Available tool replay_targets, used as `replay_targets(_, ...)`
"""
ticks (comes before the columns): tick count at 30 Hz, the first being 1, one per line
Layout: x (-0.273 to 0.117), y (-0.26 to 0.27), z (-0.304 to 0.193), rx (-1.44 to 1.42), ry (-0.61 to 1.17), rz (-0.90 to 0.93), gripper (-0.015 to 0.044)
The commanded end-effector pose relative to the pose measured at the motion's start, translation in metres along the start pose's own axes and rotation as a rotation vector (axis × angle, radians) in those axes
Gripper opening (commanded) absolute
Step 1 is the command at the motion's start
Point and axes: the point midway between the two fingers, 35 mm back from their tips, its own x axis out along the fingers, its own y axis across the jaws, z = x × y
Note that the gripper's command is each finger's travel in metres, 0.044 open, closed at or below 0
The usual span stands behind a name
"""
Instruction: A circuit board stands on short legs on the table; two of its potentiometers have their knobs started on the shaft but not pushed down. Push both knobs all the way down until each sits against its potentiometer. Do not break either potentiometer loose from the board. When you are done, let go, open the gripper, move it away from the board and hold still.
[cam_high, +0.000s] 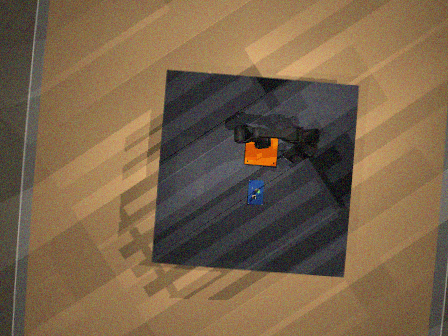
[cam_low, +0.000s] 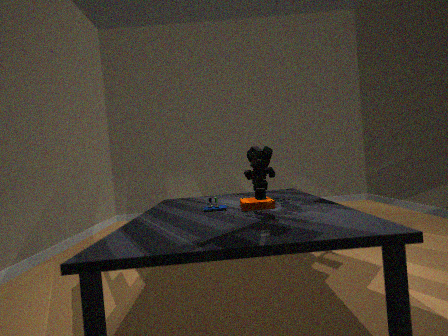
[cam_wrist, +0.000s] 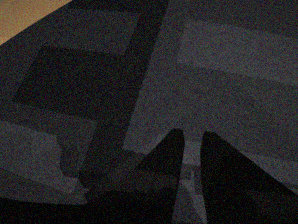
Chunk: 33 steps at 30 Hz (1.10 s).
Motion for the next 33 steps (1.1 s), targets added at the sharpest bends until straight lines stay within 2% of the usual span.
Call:
replay_targets(1, 0.015, -0.023, 0.011, 0.041, 0.079, -0.106, 0.0)
replay_targets(15, 0.047, -0.114, 0.034, 0.296, 0.3, -0.375, 0.0)
replay_targets(33, 0.047, -0.241, 0.03, 0.678, 0.524, -0.567, 0.0)
